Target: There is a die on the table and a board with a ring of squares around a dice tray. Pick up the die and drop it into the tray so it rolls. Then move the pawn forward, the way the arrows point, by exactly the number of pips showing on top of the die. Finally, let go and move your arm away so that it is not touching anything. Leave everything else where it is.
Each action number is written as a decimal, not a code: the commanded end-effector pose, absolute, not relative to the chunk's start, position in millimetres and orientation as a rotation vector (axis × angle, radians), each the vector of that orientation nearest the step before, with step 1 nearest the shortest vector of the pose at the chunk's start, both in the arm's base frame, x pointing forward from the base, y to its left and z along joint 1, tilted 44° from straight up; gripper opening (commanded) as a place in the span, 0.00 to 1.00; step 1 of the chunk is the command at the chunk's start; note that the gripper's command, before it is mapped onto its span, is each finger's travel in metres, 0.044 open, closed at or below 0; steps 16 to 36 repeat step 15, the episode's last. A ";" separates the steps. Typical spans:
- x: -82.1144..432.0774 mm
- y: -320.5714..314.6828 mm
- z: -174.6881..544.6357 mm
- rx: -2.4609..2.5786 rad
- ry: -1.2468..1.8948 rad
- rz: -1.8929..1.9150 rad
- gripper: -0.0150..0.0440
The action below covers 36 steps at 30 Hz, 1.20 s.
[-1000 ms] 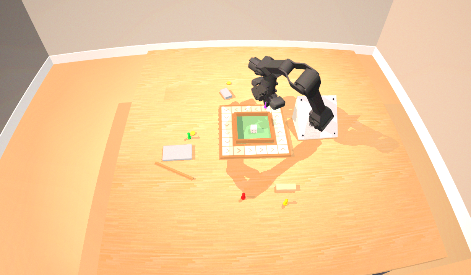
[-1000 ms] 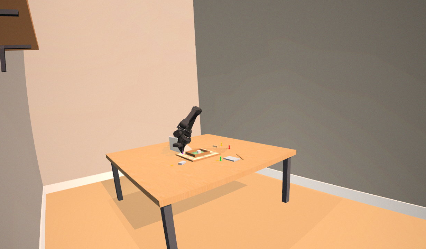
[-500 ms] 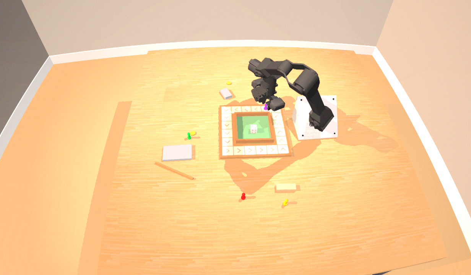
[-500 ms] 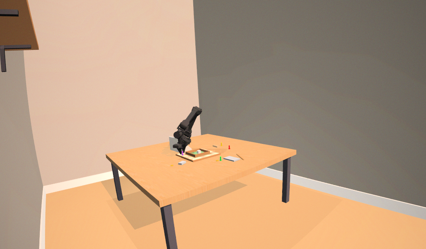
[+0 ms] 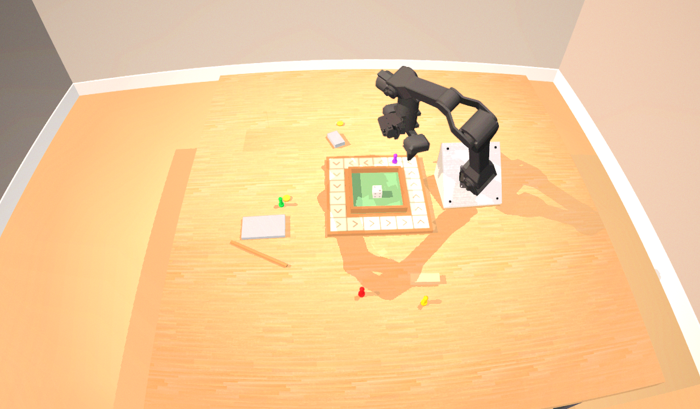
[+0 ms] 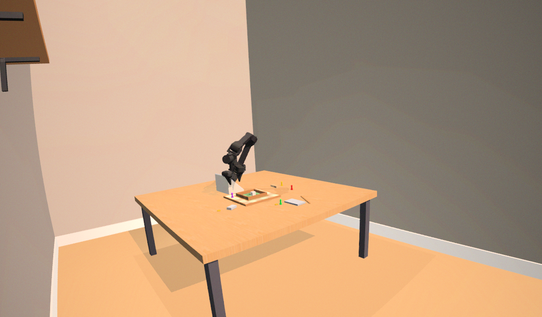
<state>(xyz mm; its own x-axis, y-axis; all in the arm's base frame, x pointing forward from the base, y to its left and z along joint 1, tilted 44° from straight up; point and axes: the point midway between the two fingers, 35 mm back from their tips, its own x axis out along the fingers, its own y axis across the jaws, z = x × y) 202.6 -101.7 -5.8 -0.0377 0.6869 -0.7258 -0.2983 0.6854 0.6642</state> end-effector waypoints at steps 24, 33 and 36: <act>183.8 -87.4 71.2 0.510 1.480 0.650 1.00; 183.8 -87.4 71.2 0.510 1.480 0.650 1.00; 183.8 -87.4 71.2 0.510 1.480 0.650 1.00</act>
